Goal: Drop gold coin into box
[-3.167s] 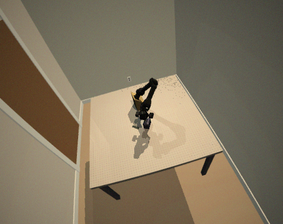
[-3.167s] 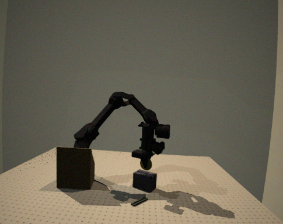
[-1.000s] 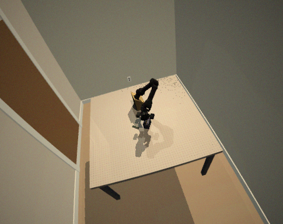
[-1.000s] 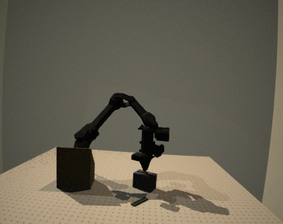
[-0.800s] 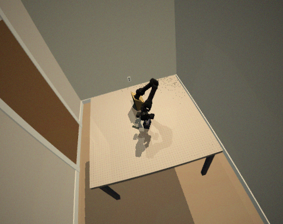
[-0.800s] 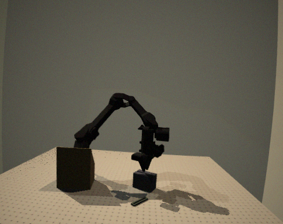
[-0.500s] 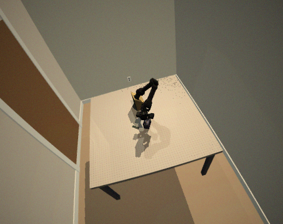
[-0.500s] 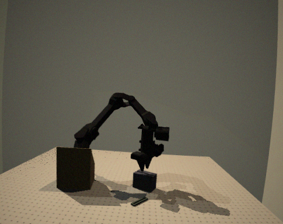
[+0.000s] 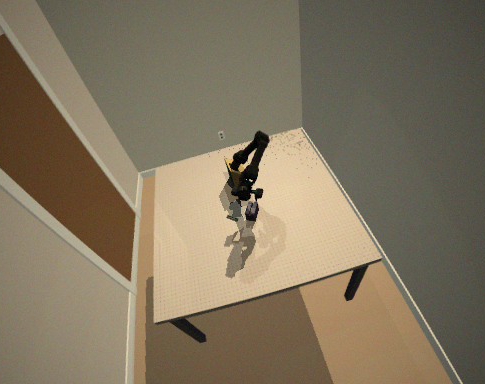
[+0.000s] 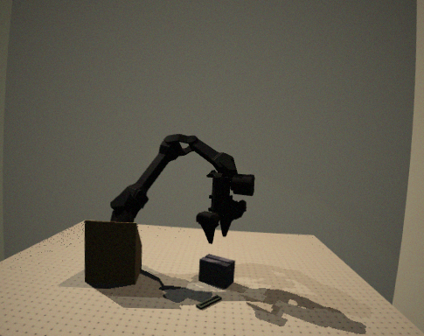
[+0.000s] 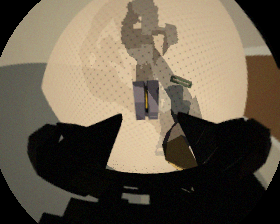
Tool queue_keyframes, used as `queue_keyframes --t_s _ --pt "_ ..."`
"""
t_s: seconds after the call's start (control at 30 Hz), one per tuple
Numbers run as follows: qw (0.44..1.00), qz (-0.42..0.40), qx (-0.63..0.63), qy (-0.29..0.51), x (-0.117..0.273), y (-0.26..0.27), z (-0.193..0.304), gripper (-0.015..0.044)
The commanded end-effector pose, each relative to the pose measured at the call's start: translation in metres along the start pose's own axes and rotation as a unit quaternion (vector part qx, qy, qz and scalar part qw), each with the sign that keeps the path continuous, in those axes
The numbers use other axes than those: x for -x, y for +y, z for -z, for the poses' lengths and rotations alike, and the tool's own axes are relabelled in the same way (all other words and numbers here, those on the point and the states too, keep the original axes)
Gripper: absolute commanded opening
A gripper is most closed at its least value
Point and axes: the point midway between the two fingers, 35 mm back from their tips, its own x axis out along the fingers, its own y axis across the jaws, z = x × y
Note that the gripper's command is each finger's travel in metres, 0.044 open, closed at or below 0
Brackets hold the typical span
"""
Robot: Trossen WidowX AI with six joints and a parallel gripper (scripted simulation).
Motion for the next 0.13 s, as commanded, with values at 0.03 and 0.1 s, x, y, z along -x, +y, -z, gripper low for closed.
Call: queue_keyframes --t_s 0.03,0.1 --pt "1.000 0.002 0.004 0.001 0.0053 0.0013 0.0014 0.0440" --pt "1.000 0.002 0.004 0.001 0.0053 0.0013 0.0014 0.0440"
